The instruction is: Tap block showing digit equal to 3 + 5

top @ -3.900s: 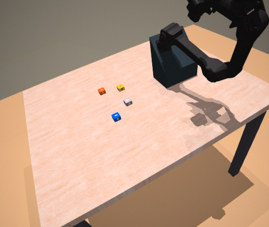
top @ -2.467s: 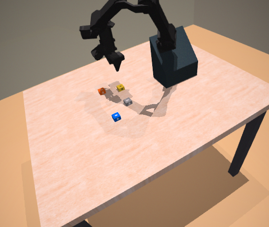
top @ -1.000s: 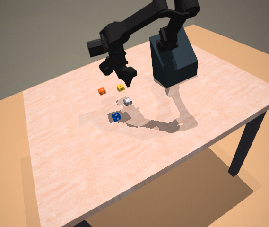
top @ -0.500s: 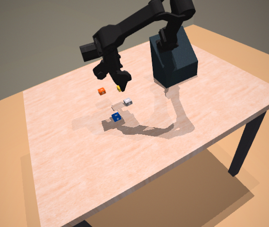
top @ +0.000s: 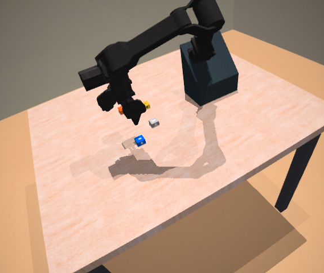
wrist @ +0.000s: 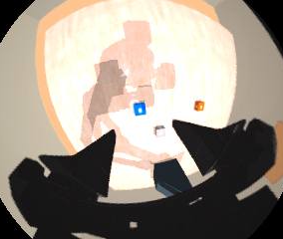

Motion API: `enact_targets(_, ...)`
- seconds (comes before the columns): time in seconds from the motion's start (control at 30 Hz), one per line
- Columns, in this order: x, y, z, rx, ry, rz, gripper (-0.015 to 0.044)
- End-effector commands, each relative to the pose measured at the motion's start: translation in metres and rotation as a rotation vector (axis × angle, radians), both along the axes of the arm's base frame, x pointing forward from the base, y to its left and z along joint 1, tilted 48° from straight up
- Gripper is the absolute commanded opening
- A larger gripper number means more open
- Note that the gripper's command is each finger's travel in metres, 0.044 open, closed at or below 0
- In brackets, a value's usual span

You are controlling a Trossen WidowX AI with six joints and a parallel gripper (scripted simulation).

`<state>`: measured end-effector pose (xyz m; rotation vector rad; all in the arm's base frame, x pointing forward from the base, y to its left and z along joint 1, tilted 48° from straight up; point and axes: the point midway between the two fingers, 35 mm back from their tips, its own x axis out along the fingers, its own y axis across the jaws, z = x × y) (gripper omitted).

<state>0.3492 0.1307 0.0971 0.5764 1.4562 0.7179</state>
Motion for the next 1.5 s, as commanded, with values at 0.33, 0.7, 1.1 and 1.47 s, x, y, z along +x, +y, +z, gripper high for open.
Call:
enact_targets(0.33, 0.001, 0.001, 0.001, 0.002, 0.005, -0.003, 0.04)
enact_targets(0.7, -0.001, 0.062, -0.053, 0.007, 0.005, -0.003, 0.0111)
enact_targets(1.1, -0.001, 0.062, -0.053, 0.007, 0.005, -0.003, 0.002)
enact_targets(1.47, -0.002, 0.072, -0.062, 0.007, 0.005, -0.002, 0.002)
